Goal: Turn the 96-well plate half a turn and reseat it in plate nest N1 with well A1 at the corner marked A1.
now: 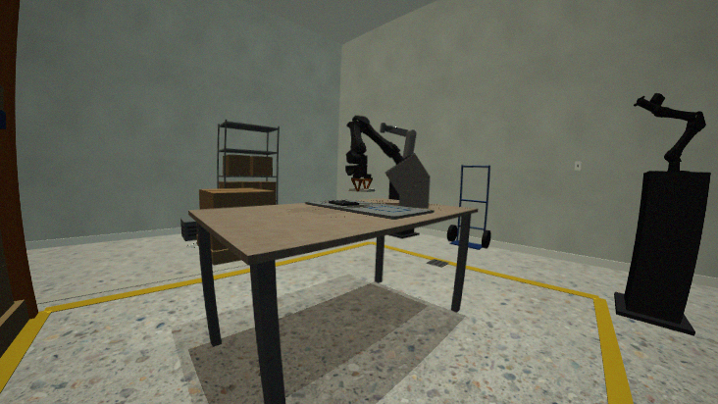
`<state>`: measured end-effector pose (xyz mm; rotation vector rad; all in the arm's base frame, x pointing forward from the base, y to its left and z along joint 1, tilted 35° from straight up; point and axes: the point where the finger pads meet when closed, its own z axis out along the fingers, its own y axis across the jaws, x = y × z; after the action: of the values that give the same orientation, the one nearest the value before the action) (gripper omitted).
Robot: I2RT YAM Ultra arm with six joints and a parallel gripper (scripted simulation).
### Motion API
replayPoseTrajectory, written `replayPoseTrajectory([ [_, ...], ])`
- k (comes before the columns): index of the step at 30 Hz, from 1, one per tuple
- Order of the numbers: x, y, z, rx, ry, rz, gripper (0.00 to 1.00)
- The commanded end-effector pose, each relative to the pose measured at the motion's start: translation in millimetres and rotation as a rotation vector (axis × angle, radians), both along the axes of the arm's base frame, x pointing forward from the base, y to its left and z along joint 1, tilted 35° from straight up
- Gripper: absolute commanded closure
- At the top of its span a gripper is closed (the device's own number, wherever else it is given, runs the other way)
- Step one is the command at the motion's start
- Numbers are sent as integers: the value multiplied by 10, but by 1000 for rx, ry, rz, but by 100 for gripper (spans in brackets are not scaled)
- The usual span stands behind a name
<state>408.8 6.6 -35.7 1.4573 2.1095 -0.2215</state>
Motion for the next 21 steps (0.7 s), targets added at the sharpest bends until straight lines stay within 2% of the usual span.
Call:
replayPoseTrajectory([
  [1, 22, 81, 24, -5, -30, -10, 100],
  [21, -109, 560, -321, -4, -30, -9, 100],
])
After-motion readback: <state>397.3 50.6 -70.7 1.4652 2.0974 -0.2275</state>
